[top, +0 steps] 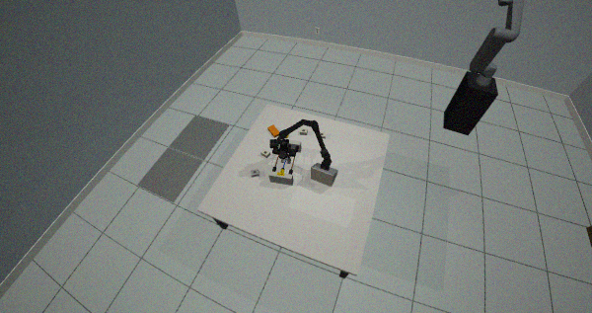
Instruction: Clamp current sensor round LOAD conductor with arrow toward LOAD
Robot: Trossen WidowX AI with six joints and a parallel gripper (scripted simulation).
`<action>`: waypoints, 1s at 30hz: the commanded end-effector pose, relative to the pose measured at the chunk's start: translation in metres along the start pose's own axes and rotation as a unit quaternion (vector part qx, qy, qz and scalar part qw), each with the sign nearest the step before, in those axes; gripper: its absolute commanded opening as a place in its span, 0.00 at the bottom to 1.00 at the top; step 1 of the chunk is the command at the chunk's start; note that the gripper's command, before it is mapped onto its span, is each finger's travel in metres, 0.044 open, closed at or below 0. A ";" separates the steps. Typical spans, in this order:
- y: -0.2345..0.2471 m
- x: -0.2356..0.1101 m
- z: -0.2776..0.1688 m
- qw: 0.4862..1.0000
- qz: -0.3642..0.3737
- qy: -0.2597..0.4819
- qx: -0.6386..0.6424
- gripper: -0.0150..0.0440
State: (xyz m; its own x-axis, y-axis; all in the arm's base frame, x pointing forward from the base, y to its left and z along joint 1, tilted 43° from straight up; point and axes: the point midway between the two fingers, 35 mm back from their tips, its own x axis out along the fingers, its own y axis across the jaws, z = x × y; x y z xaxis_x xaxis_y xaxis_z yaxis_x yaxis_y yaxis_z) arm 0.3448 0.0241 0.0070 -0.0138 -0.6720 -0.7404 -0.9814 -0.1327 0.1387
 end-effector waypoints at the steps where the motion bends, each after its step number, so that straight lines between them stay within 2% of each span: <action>1: 0.000 -0.001 0.000 1.000 -0.001 0.000 0.000 0.61; 10: 0.000 -0.001 0.000 1.000 -0.001 0.000 0.000 1.00; 17: 0.000 -0.001 0.000 1.000 -0.001 0.000 0.000 1.00; 19: 0.000 0.009 -0.001 1.000 -0.001 0.001 -0.001 1.00; 22: 0.001 0.042 -0.003 1.000 0.000 0.003 -0.003 1.00; 30: 0.001 0.049 -0.004 1.000 0.000 0.003 -0.003 1.00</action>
State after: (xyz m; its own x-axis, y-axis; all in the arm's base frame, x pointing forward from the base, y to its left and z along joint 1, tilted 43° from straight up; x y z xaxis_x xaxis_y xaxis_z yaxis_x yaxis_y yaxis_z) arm 0.3441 -0.0094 -0.0242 -0.0146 -0.6740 -0.7386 -0.9816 -0.1310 0.1390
